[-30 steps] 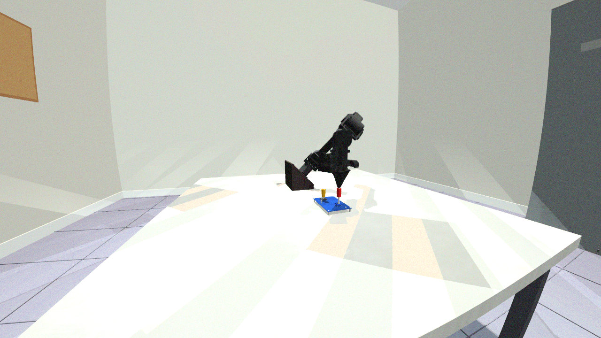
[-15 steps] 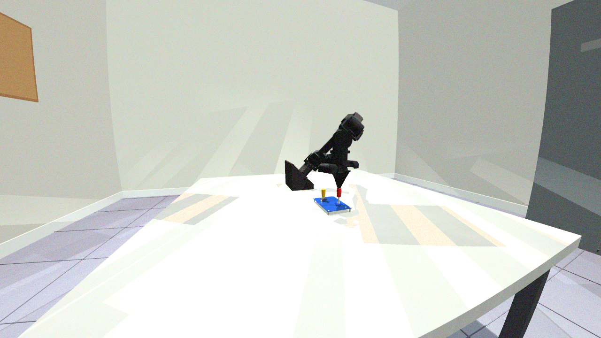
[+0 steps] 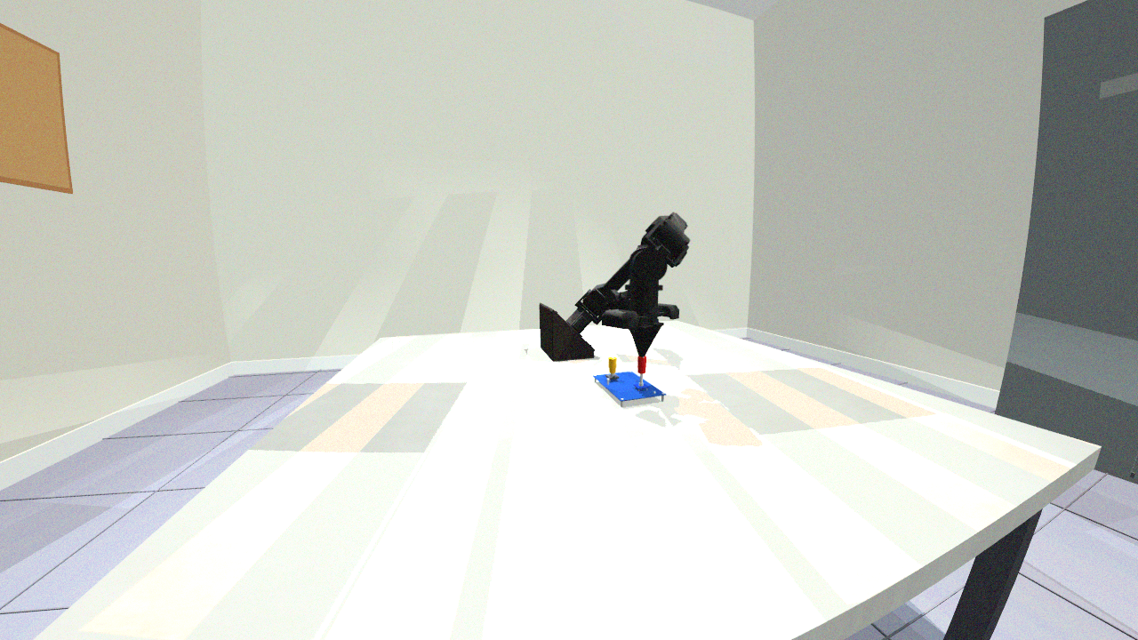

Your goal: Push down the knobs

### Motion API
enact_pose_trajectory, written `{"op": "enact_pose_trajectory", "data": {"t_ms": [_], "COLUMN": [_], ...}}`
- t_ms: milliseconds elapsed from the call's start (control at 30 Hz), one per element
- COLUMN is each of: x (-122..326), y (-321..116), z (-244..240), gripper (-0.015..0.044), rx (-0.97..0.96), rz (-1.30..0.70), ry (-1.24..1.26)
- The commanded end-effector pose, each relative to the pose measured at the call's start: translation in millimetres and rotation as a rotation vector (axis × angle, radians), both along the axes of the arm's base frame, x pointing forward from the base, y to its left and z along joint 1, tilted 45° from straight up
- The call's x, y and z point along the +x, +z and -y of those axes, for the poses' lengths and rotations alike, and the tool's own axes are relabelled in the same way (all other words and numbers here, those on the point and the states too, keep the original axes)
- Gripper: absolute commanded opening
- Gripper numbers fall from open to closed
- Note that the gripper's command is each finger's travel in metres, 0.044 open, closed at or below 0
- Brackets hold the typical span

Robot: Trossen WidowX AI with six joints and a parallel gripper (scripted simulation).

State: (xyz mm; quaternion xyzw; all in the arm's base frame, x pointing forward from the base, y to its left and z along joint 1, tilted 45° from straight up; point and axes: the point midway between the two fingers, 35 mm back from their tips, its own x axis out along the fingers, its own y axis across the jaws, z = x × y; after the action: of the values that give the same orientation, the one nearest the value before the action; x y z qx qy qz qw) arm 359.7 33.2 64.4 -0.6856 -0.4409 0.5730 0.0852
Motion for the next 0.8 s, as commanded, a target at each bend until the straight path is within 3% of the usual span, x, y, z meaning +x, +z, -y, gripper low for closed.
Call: {"op": "enact_pose_trajectory", "data": {"t_ms": [0, 767], "x": [0.1, -0.4], "y": [-2.7, -9.2], "z": [-4.4, -11.0], "gripper": [0.0000, 0.0000], "rx": [0.005, 0.006], "rz": [0.000, 0.000], "ry": [-0.001, -0.001]}}
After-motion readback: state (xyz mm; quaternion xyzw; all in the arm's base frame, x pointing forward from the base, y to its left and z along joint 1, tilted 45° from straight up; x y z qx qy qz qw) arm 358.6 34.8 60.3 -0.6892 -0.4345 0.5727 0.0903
